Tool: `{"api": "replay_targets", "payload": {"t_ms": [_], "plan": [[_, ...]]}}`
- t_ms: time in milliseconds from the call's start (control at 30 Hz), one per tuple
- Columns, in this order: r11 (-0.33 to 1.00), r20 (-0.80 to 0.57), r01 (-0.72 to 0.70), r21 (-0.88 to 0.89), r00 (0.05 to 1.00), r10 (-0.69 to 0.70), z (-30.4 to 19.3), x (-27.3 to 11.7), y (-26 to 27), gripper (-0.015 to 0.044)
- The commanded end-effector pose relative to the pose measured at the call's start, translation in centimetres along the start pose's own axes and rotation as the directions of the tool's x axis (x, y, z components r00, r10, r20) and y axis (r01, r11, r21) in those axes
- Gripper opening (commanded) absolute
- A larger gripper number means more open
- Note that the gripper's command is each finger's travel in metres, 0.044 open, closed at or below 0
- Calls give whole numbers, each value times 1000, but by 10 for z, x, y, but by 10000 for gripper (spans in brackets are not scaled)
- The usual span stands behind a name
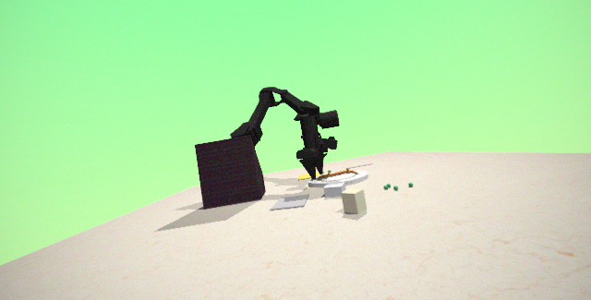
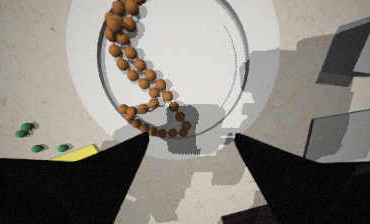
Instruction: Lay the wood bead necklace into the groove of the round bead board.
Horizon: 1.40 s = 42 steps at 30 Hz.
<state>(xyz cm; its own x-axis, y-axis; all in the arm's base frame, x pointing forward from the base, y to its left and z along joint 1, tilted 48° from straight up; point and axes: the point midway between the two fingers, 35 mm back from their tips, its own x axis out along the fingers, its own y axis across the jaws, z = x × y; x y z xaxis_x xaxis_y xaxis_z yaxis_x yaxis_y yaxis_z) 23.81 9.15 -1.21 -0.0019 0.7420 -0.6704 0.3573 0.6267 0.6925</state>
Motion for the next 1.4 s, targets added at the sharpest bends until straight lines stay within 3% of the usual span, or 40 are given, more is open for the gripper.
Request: {"api": "replay_targets", "payload": {"t_ms": [0, 267, 500, 667, 1367], "plan": [[1000, 0, 0, -5, 1000, 0, 0, 0, 0, 440], [1000, 0, 0, -5, 1000, 0, 0, 0, 0, 440], [985, 1, 1, -175, 1000, -1, 10, -31, 6, 256], [984, 1, 1, -180, 1000, -1, 10, -32, 6, 125], [984, 2, 1, -180, 1000, 0, 11, -6, 6, 120]]}}
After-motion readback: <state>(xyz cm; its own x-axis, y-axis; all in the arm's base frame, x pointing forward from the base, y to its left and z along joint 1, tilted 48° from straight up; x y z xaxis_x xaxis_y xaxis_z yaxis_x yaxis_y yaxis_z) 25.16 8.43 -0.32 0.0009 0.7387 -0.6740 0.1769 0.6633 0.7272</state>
